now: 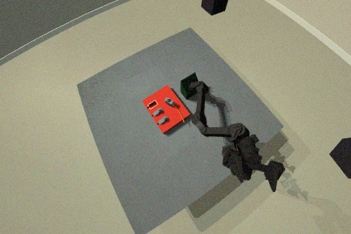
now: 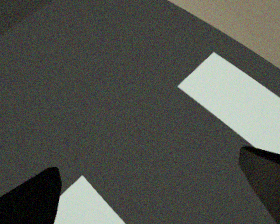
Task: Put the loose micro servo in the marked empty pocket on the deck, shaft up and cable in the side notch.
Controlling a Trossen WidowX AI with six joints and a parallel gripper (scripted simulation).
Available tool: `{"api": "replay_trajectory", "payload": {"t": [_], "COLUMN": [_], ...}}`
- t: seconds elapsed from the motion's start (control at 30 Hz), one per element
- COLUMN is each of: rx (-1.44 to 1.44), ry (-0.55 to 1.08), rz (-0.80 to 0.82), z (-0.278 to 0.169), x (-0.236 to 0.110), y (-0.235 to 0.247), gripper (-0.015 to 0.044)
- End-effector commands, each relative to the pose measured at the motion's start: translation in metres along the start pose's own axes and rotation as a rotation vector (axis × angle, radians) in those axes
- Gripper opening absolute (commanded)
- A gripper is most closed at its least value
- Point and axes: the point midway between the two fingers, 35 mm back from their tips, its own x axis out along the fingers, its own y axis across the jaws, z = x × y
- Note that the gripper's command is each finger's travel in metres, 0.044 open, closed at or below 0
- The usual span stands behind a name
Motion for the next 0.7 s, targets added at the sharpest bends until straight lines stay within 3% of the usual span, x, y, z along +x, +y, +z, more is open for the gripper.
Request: {"api": "replay_trajectory", "payload": {"t": [0.0,0.37,0.67], "rx": [0.007,0.044,0.079], "ry": [0.033,0.096,0.214], "rz": [-0.035,-0.11,-0.174], "z": [-0.016,-0.053,-0.113], "x": [-0.008,-0.023,-0.046], "y": [-0.013,-0.042,-0.066], "gripper": [0.044,0.044,0.044]}}
